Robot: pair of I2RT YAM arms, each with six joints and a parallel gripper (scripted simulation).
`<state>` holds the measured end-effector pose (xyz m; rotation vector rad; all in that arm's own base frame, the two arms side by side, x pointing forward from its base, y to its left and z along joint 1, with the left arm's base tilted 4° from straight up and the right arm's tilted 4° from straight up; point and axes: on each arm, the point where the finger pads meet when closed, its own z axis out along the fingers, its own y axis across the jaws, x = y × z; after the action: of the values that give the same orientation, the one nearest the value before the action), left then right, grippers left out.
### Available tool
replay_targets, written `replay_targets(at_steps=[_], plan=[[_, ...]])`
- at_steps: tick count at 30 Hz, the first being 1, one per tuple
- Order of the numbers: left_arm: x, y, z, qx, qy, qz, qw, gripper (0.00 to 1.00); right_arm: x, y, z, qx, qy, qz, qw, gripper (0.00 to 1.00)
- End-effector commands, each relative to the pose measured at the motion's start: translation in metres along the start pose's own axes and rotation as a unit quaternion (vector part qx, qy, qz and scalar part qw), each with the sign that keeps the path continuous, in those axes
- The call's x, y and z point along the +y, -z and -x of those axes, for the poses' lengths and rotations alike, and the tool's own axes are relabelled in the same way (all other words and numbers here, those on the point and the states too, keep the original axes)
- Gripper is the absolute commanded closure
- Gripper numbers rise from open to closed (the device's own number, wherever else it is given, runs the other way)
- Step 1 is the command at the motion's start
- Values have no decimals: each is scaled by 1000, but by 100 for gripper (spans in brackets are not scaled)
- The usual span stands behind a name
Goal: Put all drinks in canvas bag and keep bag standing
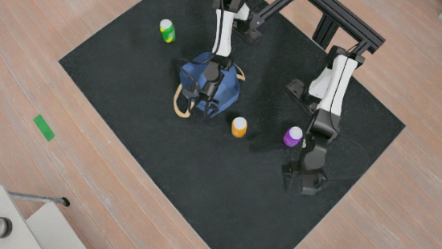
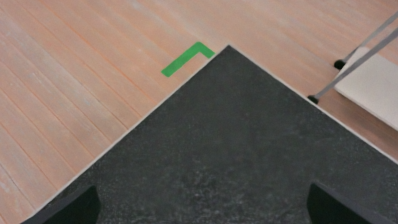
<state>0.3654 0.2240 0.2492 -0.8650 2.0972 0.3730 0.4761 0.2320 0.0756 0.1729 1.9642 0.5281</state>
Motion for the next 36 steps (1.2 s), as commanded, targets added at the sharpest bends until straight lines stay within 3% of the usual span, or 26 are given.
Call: replay_targets(at_steps=[1,17,18,19,22,32,35,36], plan=[[-1,3,5,-7,0,-2,1000,0,5,1,7,-8,-1,6,1000,0],[-1,3,5,-7,0,-2,1000,0,5,1,7,-8,-1,6,1000,0],[-10,16,12,-28,-5,-21,999,0,16,6,53,-59,-6,19,998,0],[-11,14,7,-24,-8,-24,999,0,14,6,45,-39,2,17,999,0],[-23,20,14,-44,-17,-43,998,0,10,12,59,-39,18,12,999,0],[-80,64,31,-130,-61,-138,980,0,-10,58,145,-66,79,-10,995,0],[-80,57,31,-125,-60,-133,981,0,-14,57,141,-57,84,-14,995,0],[-85,69,31,-138,-64,-147,977,0,-13,68,161,-77,86,-14,993,0]])
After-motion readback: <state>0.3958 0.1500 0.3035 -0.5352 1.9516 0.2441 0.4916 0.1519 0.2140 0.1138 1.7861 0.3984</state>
